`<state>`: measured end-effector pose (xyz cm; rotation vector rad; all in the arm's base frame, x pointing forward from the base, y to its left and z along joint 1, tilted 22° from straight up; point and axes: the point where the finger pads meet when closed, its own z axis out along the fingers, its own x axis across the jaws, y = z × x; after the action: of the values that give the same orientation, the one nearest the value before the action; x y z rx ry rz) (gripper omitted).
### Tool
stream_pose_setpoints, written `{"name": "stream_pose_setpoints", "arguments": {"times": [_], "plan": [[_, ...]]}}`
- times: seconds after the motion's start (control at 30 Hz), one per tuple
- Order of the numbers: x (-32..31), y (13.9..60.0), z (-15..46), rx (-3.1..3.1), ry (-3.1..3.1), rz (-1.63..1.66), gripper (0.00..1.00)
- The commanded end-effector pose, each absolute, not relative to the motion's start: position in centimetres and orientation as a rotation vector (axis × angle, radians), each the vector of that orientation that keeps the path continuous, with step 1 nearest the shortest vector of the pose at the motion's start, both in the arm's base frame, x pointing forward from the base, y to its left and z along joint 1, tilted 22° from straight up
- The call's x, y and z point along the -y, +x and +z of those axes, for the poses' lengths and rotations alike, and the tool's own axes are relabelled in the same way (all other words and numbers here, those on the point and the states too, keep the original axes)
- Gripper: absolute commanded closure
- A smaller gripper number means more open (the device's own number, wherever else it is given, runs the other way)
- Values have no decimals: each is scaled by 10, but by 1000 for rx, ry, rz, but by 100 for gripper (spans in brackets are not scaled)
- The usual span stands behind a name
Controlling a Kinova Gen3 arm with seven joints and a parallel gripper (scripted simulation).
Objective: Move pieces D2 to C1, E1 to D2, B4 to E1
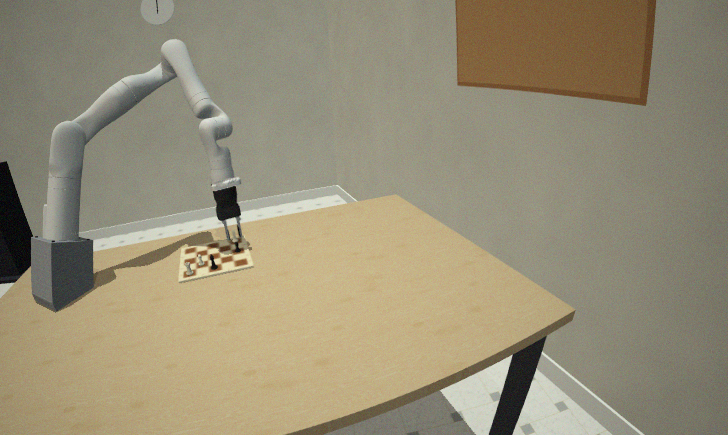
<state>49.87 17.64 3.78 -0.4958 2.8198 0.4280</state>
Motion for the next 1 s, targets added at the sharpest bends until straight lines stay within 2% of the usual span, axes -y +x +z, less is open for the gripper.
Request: {"name": "stream_pose_setpoints", "arguments": {"times": [0.0,0.23,0.27,0.97], "plan": [[-176,499,39,-2818,-495,428,27],[-176,499,39,-2818,-495,428,27],[-176,499,39,-2818,-495,428,100],[-176,499,39,-2818,-495,428,100]]}}
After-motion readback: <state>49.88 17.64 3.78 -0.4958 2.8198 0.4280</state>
